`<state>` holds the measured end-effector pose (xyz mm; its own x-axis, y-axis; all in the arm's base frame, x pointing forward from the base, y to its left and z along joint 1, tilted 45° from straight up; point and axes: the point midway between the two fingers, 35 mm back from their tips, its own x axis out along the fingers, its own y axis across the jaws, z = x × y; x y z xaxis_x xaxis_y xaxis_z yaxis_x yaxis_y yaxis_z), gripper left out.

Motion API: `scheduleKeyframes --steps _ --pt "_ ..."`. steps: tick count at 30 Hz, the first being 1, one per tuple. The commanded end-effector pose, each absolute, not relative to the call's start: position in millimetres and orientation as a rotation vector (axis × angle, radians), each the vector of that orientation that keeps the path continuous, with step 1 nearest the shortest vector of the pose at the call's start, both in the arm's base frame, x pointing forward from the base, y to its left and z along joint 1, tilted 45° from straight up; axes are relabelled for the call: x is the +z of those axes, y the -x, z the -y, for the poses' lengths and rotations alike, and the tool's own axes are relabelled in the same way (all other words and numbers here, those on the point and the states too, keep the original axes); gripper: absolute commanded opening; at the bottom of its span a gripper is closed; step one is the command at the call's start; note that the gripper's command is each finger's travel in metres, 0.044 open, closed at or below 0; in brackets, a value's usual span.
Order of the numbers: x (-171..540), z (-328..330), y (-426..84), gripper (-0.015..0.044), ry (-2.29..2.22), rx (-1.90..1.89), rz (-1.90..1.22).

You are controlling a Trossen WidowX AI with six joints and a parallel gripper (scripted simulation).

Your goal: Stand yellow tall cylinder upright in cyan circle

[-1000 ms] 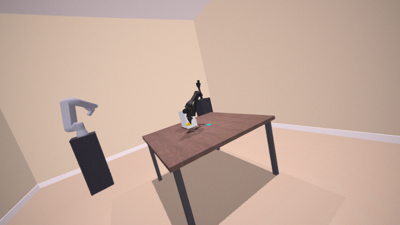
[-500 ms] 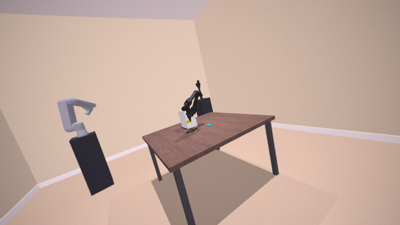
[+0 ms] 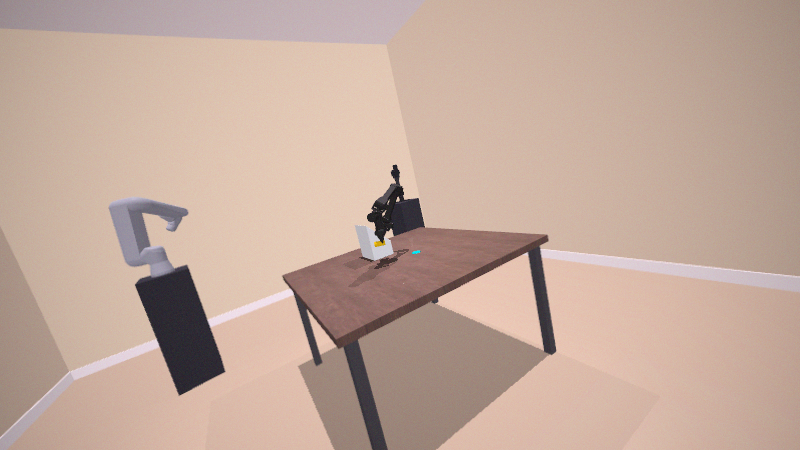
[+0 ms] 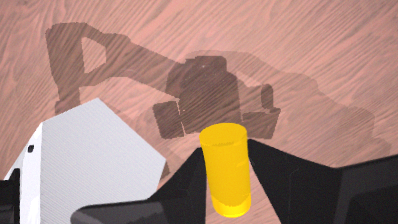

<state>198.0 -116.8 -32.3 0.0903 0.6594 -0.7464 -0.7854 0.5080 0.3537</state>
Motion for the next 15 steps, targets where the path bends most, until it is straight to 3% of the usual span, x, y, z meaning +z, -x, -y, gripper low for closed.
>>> scheduleKeyframes --steps 1,15 --pt "-23.3 112.9 -204.7 0.0105 0.091 1.032 -1.051" --pt "0.0 98.4 -221.4 0.0105 -0.085 0.898 -1.157"
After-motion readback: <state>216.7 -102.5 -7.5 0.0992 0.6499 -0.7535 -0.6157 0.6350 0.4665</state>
